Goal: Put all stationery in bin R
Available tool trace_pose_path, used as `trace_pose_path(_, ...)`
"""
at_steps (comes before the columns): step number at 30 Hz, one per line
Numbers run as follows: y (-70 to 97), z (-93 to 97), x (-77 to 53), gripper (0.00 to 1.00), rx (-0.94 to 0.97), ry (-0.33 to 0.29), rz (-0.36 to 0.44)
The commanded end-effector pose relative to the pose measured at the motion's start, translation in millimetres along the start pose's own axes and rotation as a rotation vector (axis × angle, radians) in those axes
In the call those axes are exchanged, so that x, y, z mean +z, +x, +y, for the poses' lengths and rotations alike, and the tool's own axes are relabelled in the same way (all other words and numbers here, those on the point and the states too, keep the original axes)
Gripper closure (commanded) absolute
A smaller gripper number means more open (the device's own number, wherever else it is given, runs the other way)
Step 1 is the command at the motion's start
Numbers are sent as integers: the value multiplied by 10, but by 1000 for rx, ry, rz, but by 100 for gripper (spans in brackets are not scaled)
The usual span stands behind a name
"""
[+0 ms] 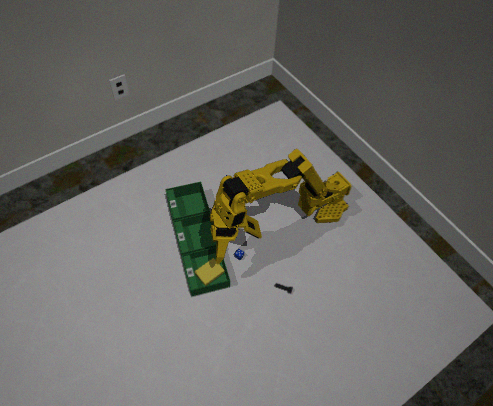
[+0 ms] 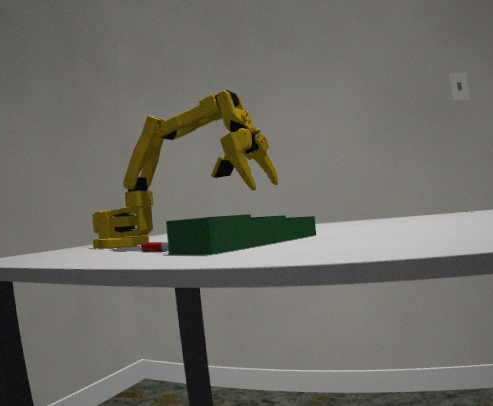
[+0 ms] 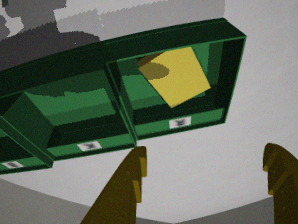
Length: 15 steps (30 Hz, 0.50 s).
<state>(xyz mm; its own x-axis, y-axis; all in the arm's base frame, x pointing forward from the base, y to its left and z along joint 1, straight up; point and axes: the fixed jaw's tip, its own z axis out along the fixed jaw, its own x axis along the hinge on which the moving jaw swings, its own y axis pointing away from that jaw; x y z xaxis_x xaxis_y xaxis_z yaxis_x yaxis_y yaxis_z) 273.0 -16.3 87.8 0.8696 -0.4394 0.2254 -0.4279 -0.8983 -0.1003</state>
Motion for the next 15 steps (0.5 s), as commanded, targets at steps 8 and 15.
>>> trace_pose_path(8,-29,30,-277,68,305,46,74)
trace_pose_path(15,-133,62,-357,68,577,53,65)
